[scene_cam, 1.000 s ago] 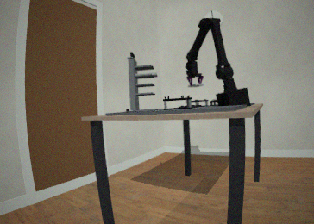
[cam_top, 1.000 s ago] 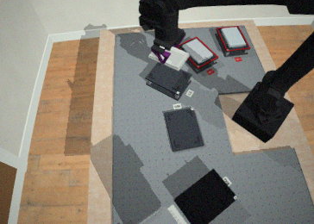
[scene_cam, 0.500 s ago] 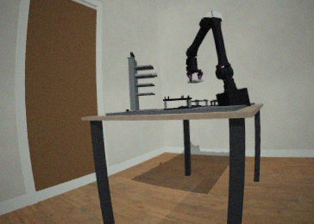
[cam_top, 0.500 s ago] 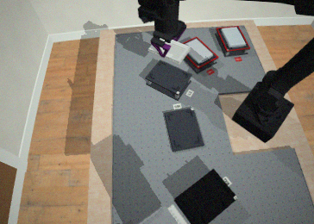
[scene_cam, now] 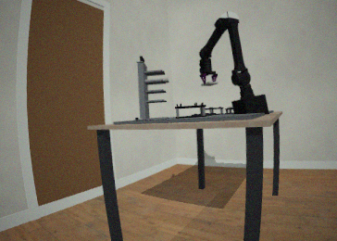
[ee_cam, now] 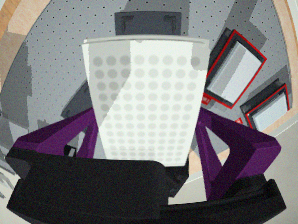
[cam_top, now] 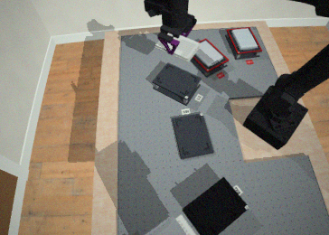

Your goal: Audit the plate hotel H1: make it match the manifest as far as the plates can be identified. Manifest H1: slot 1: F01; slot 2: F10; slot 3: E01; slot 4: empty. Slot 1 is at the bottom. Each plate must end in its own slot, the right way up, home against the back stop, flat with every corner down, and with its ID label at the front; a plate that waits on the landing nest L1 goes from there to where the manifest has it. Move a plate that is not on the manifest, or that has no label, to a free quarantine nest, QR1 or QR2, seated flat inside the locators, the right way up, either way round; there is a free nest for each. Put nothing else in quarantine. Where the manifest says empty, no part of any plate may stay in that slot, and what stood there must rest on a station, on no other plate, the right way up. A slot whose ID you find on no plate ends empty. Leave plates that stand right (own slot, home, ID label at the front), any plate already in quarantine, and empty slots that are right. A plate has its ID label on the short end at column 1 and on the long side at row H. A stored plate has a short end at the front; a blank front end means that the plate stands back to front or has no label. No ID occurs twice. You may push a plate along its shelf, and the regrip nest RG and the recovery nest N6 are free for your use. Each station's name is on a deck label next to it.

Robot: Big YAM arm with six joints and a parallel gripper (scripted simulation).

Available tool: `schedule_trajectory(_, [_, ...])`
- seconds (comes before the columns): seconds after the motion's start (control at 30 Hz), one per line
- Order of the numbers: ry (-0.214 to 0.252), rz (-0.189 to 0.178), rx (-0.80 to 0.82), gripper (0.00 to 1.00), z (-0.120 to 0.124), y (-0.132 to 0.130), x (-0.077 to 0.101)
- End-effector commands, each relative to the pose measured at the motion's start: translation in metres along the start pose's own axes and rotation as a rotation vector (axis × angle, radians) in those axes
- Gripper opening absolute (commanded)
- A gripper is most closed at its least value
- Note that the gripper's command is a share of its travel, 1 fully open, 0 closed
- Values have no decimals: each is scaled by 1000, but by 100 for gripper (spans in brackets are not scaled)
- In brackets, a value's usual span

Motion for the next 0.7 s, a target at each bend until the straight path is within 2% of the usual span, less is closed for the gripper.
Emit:
schedule_trajectory(0.0, [-19, 0, -40, 86, 6, 13, 11])
schedule_trajectory(0.67, [-17, -2, -264, 86, 34, 61, 10])
Point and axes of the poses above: the point where the finger pads meet when closed, its own x axis back along the fingers, its own y axis across the jaws, z = x × y, the point moved 7 cm from there along x, back along the fingers, and after that the axes turned 4 degrees about x, right-handed, at the moved point
